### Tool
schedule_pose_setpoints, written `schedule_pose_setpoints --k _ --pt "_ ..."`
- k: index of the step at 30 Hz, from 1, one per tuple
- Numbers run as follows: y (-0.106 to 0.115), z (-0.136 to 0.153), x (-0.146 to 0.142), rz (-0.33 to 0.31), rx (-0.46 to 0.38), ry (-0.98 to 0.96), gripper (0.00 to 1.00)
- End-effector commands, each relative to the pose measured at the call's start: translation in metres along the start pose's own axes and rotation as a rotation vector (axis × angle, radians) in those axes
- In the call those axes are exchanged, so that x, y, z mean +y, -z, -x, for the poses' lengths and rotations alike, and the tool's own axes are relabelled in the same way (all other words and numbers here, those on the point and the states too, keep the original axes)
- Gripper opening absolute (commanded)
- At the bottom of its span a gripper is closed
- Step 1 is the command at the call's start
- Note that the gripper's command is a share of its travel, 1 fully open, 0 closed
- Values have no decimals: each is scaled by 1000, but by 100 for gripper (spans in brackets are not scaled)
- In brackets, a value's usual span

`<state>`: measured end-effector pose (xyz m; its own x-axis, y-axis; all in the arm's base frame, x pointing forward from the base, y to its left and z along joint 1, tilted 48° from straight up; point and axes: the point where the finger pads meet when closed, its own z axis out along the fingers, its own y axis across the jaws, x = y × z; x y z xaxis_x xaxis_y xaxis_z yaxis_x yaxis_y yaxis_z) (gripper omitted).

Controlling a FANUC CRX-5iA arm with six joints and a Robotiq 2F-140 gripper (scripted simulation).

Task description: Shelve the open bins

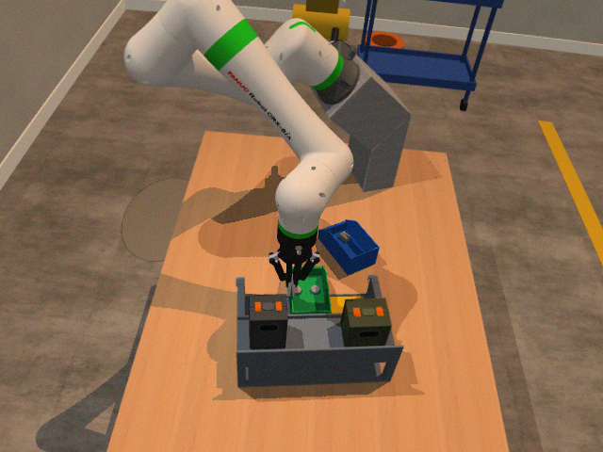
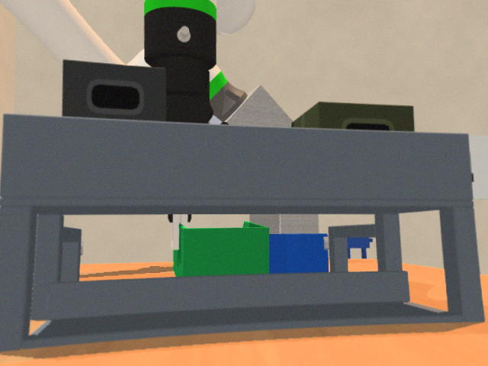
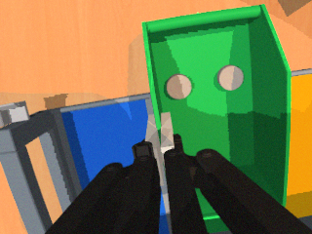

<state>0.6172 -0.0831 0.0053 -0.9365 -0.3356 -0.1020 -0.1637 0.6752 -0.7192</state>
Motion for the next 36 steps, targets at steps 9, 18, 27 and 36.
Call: schedule_pose_setpoints --k 9,18,27,36 --pt "0 0 0 0 0 0 0" --pt "0 0 0 0 -1 0 0" --pt "0 2 0 0 -2 0 0" --pt "0 6 0 0 -6 0 0"
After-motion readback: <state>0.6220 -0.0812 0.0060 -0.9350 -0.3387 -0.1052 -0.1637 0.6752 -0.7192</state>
